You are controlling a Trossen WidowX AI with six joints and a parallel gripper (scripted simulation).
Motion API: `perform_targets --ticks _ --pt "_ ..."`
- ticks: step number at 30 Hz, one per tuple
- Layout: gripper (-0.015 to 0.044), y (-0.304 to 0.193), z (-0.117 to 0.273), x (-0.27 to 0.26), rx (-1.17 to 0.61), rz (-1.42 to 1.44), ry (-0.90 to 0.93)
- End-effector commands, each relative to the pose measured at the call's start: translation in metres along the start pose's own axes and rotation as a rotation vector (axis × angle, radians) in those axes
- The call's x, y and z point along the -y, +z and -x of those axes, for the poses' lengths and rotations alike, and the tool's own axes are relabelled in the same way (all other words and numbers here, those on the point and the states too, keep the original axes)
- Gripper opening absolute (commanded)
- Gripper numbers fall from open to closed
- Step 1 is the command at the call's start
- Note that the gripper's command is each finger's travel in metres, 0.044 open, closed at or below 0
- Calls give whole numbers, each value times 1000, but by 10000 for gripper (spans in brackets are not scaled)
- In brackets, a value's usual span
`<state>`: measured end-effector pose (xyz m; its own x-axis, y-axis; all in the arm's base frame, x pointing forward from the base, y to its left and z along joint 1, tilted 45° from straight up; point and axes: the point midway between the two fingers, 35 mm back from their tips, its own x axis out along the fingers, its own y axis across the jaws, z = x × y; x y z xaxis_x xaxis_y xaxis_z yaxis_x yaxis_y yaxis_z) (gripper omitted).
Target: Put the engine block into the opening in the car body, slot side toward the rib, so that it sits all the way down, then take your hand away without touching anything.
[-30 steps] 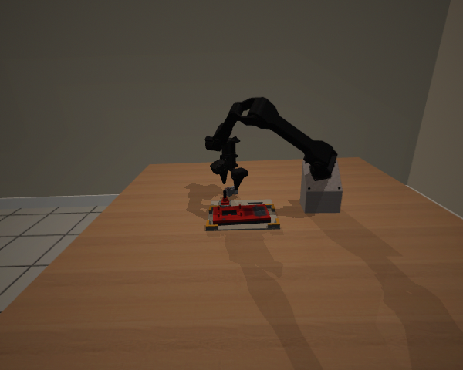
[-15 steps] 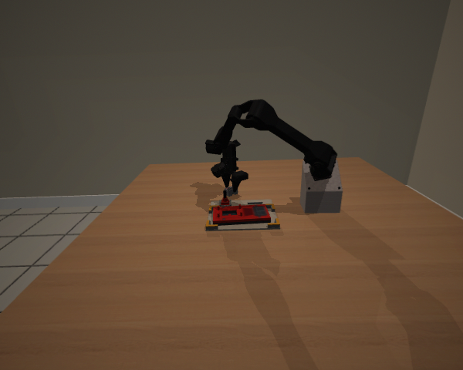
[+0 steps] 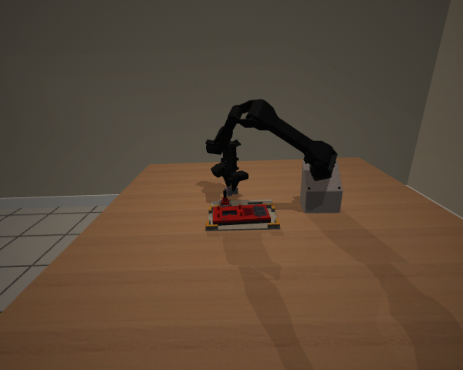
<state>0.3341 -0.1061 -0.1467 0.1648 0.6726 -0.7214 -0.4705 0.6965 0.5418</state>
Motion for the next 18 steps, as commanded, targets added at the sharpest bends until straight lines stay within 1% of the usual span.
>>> perform_targets --ticks 1,18 --pt "0 -2 11 2 3 -36 -17" --pt "0 0 59 6 -2 -19 -14"
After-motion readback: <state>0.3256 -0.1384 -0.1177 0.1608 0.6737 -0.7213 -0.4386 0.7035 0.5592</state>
